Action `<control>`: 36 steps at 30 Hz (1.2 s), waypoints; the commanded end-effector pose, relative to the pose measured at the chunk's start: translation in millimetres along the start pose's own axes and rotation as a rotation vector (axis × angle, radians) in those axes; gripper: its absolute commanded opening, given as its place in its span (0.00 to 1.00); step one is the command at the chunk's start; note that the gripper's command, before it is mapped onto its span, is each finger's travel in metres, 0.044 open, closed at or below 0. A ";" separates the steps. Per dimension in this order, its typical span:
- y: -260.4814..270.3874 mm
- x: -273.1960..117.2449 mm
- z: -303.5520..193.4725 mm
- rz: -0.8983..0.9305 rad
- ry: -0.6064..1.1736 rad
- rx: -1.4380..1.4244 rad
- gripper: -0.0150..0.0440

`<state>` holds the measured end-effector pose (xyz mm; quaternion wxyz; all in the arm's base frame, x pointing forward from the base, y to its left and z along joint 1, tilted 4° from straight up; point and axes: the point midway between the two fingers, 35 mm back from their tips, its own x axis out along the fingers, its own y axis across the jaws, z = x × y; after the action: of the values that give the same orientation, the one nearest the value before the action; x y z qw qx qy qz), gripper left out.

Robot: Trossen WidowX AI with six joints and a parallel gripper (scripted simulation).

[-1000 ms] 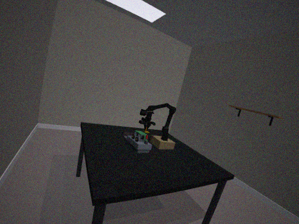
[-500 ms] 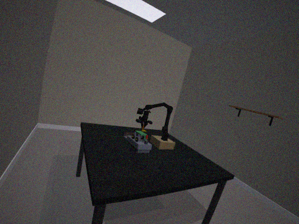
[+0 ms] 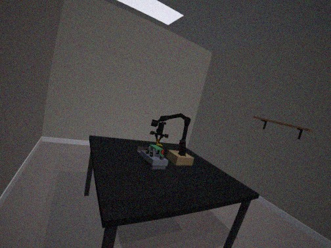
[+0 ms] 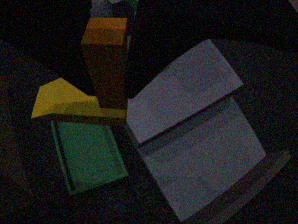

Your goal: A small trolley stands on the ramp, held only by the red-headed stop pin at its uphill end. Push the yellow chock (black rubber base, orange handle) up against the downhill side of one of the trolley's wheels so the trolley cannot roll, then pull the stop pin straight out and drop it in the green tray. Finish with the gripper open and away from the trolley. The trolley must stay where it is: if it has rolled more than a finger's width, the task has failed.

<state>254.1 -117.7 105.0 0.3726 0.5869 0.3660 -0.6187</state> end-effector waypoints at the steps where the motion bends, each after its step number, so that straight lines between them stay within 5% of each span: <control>1: 2.5 -1.3 0.1 -0.004 0.013 0.126 0.25; 23: 4.0 -1.3 2.5 -0.056 0.045 0.918 0.25; 36: 18.6 2.7 -5.7 -0.060 0.050 1.003 0.25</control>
<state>263.8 -122.0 102.6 0.0244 0.6940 0.0536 -0.7176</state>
